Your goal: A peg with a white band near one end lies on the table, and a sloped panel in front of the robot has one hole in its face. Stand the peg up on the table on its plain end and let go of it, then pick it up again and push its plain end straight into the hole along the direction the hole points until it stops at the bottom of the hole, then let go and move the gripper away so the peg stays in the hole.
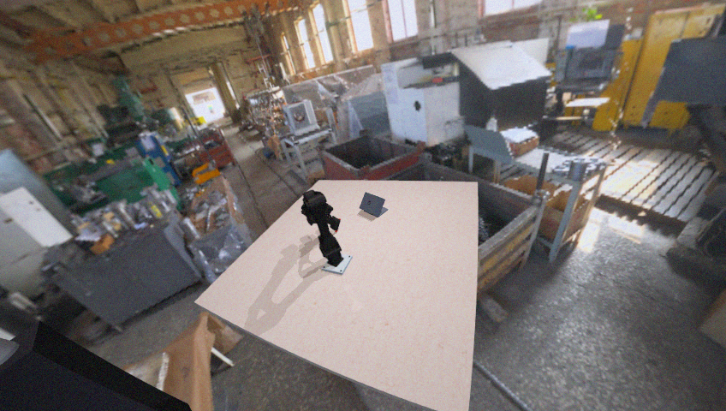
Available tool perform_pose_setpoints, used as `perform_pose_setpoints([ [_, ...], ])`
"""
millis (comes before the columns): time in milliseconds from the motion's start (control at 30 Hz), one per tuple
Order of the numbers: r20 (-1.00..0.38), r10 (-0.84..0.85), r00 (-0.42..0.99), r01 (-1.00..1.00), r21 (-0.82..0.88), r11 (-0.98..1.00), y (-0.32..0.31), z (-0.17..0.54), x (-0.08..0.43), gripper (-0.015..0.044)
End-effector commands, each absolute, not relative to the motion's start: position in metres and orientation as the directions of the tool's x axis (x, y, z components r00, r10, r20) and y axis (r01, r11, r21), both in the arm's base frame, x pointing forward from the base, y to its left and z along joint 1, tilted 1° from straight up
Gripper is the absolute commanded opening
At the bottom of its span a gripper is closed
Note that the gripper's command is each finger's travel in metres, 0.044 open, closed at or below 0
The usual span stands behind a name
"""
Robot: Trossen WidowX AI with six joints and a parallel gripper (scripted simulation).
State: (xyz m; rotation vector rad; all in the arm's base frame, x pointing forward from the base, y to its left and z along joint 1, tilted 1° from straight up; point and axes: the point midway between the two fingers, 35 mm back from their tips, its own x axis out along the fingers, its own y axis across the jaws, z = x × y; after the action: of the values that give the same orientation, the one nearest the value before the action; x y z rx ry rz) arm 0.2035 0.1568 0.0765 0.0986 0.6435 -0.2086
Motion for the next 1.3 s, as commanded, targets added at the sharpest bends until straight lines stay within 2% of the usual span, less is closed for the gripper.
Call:
perform_pose_setpoints([
  [0,-0.572,-0.171,0.802,0.226,0.025,0.974,0.156,0.076,0.201,0.0049],
  [1267,-0.279,-0.211,0.937,0.227,0.026,0.974,0.161,0.074,0.175,0.0049],
])
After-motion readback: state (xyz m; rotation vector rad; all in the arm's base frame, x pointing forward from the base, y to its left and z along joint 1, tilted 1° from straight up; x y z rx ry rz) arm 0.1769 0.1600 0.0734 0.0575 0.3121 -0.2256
